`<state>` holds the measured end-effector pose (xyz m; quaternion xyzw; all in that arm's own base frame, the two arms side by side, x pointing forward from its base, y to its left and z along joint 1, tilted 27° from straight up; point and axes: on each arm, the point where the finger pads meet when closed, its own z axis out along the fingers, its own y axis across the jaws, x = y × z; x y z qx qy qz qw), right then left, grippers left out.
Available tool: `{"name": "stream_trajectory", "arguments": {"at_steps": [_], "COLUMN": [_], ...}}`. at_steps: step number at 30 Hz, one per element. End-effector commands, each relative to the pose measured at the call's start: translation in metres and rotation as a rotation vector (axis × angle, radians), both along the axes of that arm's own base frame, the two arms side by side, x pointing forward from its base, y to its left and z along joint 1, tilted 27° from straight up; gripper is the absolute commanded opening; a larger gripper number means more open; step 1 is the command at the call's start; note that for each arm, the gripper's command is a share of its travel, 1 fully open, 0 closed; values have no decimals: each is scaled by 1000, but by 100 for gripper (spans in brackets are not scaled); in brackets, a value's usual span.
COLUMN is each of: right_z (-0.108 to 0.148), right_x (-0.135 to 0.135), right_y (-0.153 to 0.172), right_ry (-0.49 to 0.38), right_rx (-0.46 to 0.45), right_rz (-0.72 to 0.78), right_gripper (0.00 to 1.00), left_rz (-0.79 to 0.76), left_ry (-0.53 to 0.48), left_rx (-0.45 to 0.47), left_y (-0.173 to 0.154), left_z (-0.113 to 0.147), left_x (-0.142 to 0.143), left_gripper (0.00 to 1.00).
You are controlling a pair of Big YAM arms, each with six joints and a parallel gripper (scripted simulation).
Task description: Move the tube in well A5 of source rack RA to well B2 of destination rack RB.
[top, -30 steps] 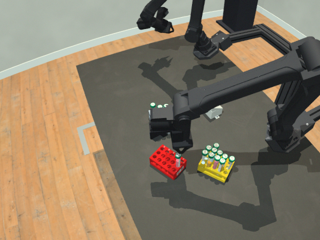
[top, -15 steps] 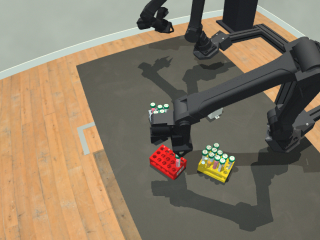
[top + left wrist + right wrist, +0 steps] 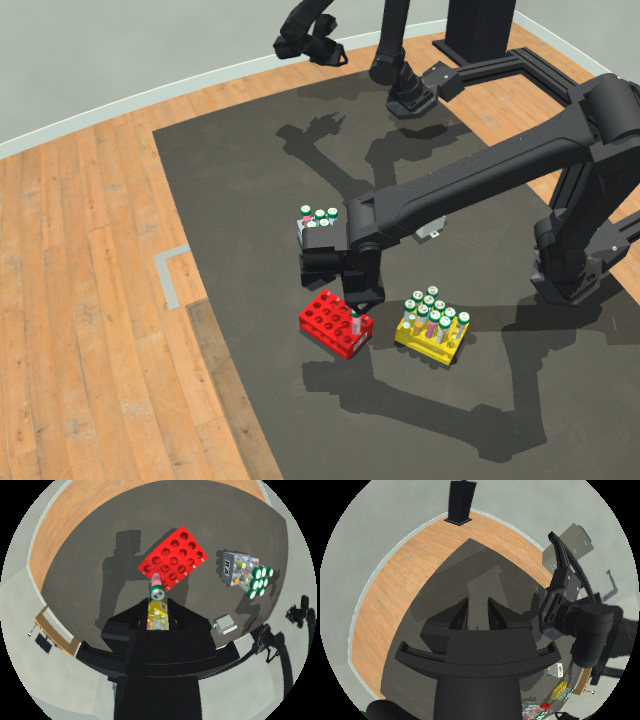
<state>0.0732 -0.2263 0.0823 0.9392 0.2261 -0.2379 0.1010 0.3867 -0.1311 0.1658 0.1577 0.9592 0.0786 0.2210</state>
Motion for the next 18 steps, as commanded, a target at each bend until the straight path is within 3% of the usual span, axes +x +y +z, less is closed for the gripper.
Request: {"name": "stream_trajectory", "arguments": {"at_steps": [1, 18], "right_z": [6, 6], "right_x": [4, 4], "right_y": [-5, -5], "right_ry": [-11, -11], "right_rx": [-14, -14], "right_rz": [-1, -1], "right_gripper": [30, 30], "left_rz": [7, 5], "left_ry": [-4, 5], "left_rx": [-3, 1], "left_y": [2, 5], "left_z": [-2, -12], "left_x": [7, 6], "left_gripper": [30, 30]}}
